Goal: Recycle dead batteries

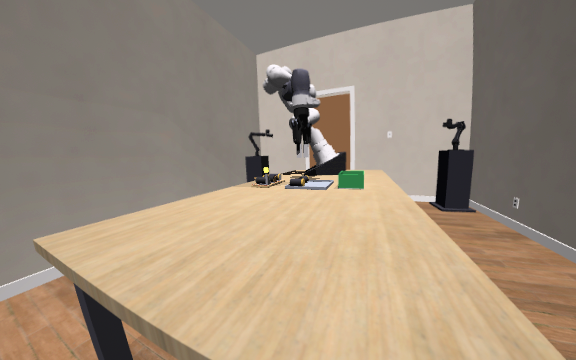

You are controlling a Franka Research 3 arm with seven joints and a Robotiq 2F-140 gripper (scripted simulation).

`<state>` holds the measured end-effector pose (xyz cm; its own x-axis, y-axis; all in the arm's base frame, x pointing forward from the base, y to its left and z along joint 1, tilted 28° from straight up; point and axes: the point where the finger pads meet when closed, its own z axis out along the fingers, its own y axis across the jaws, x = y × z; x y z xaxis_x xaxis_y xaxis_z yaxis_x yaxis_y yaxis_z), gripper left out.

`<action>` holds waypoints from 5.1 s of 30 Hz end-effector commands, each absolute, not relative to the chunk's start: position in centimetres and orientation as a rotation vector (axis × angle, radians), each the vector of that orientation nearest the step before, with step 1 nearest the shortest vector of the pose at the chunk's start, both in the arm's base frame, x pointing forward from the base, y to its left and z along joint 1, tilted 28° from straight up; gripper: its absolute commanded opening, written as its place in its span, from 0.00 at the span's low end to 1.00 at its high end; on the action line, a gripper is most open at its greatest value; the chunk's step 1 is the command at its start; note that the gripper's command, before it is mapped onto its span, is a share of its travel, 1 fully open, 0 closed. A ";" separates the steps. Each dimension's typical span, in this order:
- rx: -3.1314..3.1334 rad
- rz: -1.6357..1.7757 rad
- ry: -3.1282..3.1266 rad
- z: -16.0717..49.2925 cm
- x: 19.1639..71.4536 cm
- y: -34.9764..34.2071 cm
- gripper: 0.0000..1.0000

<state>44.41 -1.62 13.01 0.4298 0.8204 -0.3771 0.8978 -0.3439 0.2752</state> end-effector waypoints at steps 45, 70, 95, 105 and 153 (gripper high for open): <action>2.662 0.188 -0.231 6.6 45.0 -4.8 0.29; 2.662 0.188 -0.231 6.5 45.0 -4.8 0.29; 2.662 0.188 -0.231 6.6 45.1 -4.9 0.29; 2.662 0.188 -0.231 6.6 45.1 -4.9 0.29; 2.662 0.188 -0.231 2.6 45.5 -6.9 0.29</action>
<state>45.14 -6.94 2.75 0.9796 -0.1239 0.1583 -0.1825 -0.8786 0.4414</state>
